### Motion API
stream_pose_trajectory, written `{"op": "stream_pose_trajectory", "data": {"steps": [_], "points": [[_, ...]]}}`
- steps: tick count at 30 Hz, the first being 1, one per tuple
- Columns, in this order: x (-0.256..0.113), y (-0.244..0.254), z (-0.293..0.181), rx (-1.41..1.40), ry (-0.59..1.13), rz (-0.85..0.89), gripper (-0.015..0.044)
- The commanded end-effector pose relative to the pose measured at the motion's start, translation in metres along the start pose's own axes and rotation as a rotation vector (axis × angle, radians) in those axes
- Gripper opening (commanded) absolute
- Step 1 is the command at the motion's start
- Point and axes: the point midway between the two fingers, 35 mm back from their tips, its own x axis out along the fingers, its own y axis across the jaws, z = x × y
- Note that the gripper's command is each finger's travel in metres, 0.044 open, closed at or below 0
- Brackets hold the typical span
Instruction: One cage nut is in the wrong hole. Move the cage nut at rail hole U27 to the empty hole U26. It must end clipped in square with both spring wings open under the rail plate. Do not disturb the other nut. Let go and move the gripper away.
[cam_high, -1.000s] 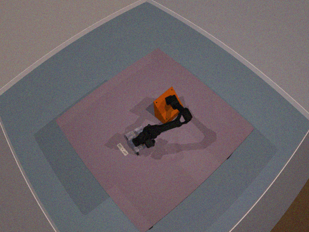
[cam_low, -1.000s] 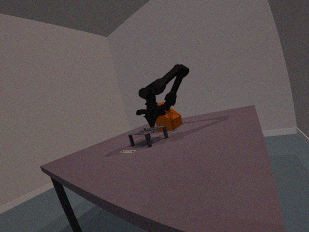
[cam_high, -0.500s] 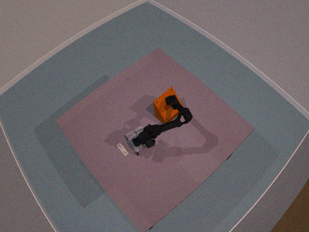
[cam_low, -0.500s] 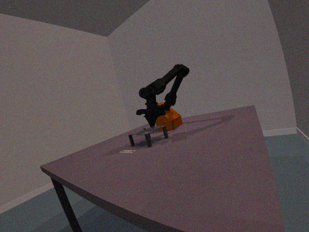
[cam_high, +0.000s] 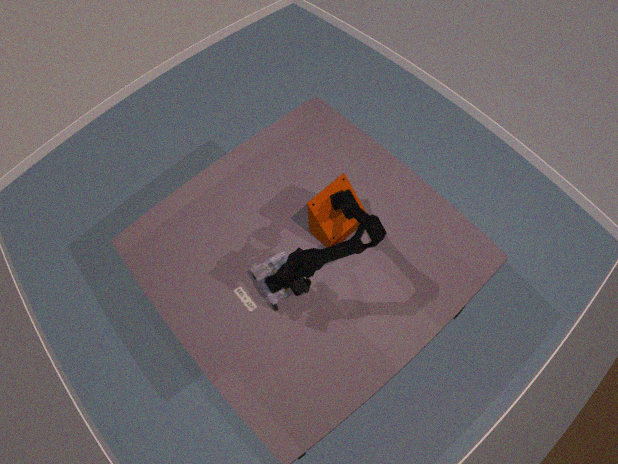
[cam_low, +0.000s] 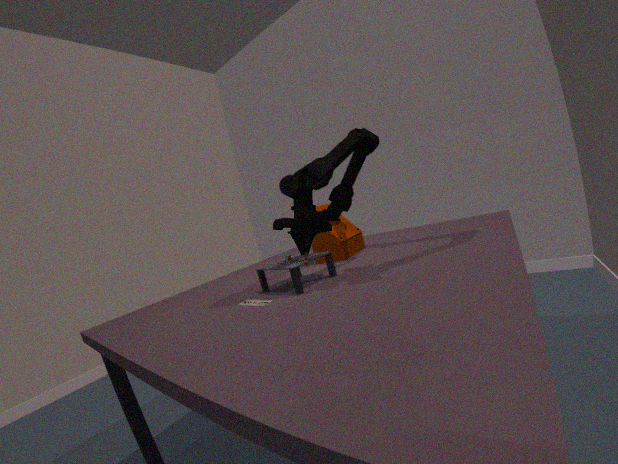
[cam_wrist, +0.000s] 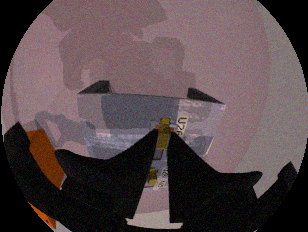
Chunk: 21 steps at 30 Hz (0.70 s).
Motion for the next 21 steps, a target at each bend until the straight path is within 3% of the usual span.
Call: {"op": "stream_pose_trajectory", "data": {"steps": [1, 21], "points": [[-0.0014, -0.0003, 0.0008, -0.001, 0.002, -0.014, 0.0024], [-0.0013, 0.0000, 0.0008, 0.000, 0.002, -0.021, 0.0024]]}}
